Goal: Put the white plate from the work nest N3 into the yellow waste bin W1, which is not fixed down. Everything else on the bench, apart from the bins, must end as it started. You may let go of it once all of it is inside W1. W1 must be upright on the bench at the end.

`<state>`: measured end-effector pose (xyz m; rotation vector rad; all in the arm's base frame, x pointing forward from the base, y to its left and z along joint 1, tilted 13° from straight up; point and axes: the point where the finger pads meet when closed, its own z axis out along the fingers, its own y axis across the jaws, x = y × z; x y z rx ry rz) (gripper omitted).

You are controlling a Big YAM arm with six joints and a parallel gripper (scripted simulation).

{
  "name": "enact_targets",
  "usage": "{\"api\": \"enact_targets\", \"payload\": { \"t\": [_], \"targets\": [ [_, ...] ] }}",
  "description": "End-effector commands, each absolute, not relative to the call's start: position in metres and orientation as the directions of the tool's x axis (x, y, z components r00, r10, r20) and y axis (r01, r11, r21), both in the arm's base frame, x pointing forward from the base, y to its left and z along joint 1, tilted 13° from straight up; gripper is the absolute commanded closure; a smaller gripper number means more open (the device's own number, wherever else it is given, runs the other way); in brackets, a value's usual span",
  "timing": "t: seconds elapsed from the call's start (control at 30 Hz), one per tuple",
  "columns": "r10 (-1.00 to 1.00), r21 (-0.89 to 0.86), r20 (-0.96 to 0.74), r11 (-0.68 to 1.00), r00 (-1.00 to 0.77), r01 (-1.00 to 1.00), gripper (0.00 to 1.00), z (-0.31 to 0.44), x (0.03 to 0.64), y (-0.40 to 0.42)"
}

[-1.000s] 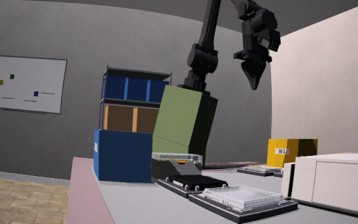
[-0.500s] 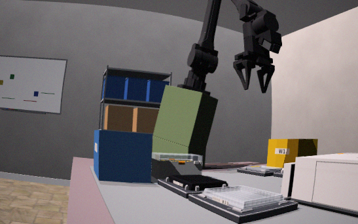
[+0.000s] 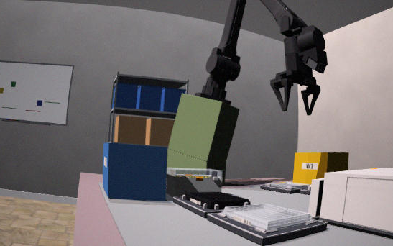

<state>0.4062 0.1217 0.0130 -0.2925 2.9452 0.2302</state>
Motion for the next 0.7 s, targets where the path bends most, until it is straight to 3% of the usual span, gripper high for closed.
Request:
{"api": "enact_targets", "payload": {
  "t": [0.0,0.67],
  "targets": [
    [-0.161,0.140,-0.218,0.971,-0.963,-0.194,0.00,0.019,0.425,0.136],
    [-0.160,0.145,-0.215,0.970,-0.963,-0.194,0.00,-0.006,0.432,0.206]
  ]
}}
